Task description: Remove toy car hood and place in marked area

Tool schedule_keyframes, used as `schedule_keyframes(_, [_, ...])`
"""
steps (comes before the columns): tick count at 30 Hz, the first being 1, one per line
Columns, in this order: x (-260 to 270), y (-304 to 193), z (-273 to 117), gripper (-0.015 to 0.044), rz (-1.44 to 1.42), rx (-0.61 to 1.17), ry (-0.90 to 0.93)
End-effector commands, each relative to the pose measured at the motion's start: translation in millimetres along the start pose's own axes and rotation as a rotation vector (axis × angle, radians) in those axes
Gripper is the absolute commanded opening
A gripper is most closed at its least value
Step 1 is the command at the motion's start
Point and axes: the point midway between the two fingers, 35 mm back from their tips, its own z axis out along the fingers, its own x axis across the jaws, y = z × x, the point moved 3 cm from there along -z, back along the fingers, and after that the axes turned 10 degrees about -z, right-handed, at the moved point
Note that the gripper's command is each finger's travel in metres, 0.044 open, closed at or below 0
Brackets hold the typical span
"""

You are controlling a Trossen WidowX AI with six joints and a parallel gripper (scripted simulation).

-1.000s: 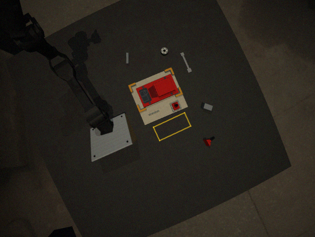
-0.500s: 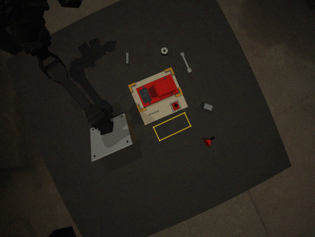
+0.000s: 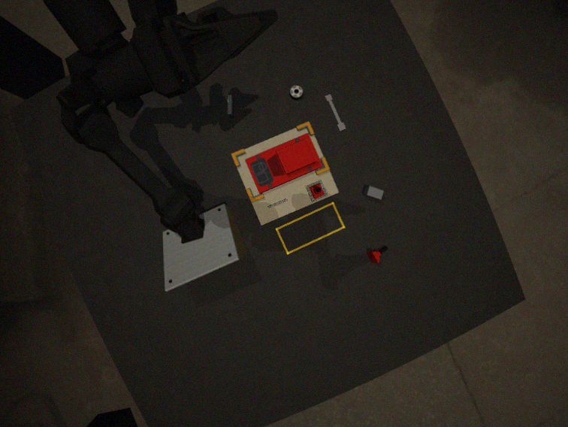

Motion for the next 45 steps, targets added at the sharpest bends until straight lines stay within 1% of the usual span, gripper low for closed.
schedule_keyframes(1, [24.3, -29.9, 25.2, 0.044, 0.074, 0.104, 0.122])
schedule_keyframes(10, [102.0, -96.6, 62.4, 0.044, 0.23, 0.379, 0.424])
schedule_keyframes(18, [182.3, -147.1, 67.7, 0.044, 0.341, 0.651, 0.694])
schedule_keyframes(26, [267.6, -184.5, 42.3, 0.044, 0.409, 0.952, 0.991])
schedule_keyframes(34, [341.6, -211.3, -7.7, 0.044, 0.451, 1.313, 1.274])
schedule_keyframes(36, [347.0, -212.9, -12.7, 0.044, 0.454, 1.347, 1.296])
schedule_keyframes(45, [346.3, -218.4, -12.9, 0.044, 0.454, 1.347, 1.296])
